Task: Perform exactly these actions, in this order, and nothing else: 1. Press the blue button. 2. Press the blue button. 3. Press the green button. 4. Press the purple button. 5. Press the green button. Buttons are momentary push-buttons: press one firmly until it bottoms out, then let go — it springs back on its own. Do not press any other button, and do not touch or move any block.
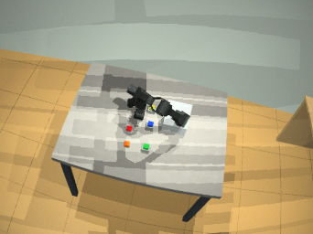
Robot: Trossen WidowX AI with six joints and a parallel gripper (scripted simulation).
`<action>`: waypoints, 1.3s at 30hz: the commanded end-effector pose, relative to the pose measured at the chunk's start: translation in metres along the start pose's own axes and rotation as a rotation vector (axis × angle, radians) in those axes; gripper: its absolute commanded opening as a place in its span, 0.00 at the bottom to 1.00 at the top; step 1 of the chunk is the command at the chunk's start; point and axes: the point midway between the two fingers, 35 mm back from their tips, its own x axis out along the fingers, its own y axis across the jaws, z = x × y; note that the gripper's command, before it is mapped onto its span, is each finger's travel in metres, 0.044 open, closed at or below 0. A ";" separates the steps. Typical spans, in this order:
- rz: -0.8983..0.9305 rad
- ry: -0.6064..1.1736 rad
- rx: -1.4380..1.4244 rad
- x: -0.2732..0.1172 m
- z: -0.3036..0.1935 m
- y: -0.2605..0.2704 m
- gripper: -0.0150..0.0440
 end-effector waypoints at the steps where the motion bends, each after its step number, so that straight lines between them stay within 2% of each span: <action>1: 0.003 0.001 0.005 0.001 0.000 0.000 0.29; 12: 0.000 0.000 0.001 -0.002 0.000 0.000 0.29; 15: 0.001 0.001 0.004 -0.030 0.000 0.000 0.29; 20: 0.001 0.001 0.005 -0.035 0.000 0.000 0.29; 25: -0.002 0.001 0.005 -0.092 0.000 -0.001 0.29; 30: -0.004 0.002 0.006 -0.094 0.000 0.002 0.29; 39: -0.037 -0.002 0.011 -0.096 -0.017 0.134 0.29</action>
